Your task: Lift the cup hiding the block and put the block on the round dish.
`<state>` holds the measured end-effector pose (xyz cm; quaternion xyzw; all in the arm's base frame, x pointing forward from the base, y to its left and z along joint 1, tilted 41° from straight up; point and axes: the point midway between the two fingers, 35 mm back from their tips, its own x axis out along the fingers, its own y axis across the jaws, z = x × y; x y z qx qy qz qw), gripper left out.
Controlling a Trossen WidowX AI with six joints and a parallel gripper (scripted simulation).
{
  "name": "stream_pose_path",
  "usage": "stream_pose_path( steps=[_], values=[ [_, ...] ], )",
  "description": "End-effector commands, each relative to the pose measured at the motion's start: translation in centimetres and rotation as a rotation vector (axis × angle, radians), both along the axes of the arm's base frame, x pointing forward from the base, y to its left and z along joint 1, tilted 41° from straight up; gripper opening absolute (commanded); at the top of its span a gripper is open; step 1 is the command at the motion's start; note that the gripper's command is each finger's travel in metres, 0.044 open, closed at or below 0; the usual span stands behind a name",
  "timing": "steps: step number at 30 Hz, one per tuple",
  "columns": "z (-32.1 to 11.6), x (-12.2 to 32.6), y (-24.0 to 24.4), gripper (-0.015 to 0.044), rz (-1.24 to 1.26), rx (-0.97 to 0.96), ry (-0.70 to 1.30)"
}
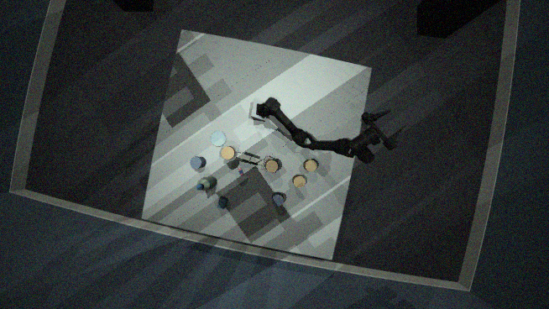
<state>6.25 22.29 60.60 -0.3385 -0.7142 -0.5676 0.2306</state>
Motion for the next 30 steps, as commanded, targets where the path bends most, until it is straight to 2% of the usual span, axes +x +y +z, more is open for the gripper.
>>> stream_pose_path(
  steps=[1,2,10,20,30],
  values=[
    [0.0,0.0,-0.1,0.0426,0.000,0.002,-0.001],
    [0.1,-0.2,-0.2,0.0440,0.001,0.010,-0.002],
    [1.1,-3.5,-4.5,0.0440,0.015,0.211,-0.043],
    [1.4,-8.5,-12.7,0.0440,0.067,0.551,-0.079],
    [-0.1,-11.9,-21.1,0.0440,0.141,0.887,-0.066]
  ],
)
